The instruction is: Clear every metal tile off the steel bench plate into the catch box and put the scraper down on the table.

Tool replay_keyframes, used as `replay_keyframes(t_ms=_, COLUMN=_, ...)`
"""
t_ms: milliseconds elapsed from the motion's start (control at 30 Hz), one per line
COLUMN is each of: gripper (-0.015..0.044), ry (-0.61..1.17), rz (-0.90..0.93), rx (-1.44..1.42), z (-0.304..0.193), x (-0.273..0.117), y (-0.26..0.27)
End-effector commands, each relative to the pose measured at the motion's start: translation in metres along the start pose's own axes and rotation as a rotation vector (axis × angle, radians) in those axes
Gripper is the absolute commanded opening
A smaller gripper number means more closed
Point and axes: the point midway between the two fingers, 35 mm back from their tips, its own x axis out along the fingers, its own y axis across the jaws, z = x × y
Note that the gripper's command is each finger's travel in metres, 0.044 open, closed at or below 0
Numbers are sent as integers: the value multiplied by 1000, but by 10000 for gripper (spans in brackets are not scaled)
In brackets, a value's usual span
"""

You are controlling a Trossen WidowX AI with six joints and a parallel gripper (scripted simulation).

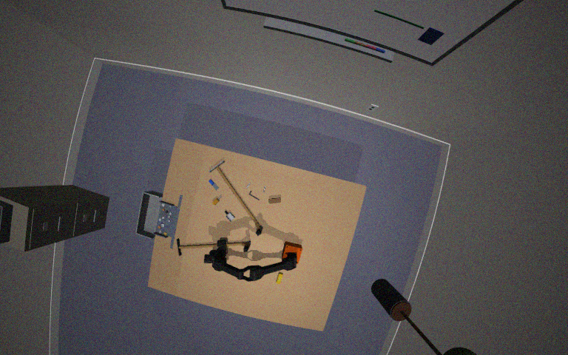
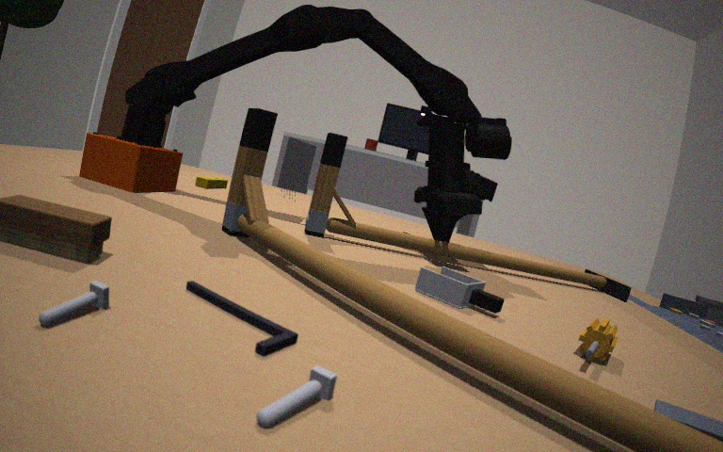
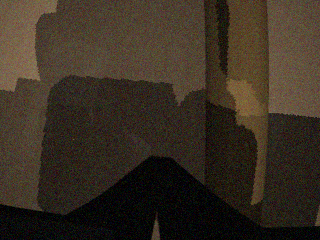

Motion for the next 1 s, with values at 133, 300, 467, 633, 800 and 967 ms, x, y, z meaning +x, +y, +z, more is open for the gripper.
replay_keyframes(t_ms=133, gripper=0, ry=-2, rz=2, rx=-3, z=2, x=0, y=-8)
replay_keyframes(t_ms=300, gripper=0, ry=-2, rz=2, rx=-3, z=3, x=0, y=-13)
replay_keyframes(t_ms=467, gripper=0, ry=-2, rz=1, rx=-3, z=3, x=0, y=-18)
replay_keyframes(t_ms=633, gripper=0, ry=-2, rz=1, rx=-3, z=4, x=0, y=-23)
replay_keyframes(t_ms=800, gripper=0, ry=-2, rz=1, rx=-3, z=4, x=0, y=-28)
replay_keyframes(t_ms=967, gripper=0, ry=-2, rz=0, rx=-3, z=5, x=0, y=-33)
